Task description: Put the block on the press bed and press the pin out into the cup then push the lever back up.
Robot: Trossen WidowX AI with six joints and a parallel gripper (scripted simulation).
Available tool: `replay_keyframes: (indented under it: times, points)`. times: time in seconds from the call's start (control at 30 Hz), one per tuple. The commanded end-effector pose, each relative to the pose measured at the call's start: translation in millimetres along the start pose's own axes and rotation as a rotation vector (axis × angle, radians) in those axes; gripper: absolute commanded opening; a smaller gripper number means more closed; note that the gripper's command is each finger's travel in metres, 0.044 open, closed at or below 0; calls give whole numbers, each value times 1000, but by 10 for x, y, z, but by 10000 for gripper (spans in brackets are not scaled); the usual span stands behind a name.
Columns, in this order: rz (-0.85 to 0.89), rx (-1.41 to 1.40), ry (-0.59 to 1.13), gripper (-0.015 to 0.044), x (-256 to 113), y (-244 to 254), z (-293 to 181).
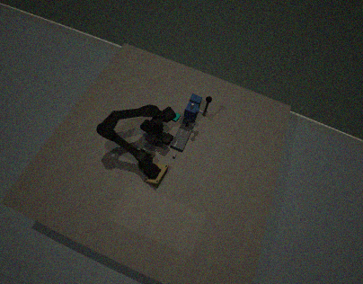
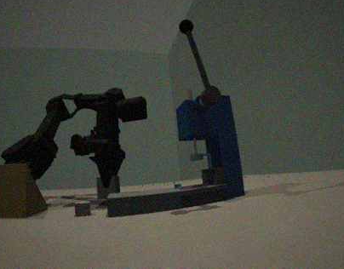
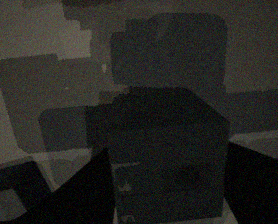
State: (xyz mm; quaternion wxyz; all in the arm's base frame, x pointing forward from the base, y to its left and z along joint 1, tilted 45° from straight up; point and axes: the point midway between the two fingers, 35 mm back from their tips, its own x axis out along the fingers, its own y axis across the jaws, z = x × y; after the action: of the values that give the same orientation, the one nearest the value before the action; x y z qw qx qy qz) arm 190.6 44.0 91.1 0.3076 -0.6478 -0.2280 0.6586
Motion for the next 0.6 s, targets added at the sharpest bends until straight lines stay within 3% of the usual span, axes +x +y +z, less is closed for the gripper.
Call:
replay_keyframes:
  times: [0.0, 0.2, 0.57]
  points:
    - [-4, 5, 2, 289, 4, -6, -2]
    - [-4, 5, 2, 440, 4, -6, -2]
    - [-4, 5, 2, 440, 4, -6, -2]
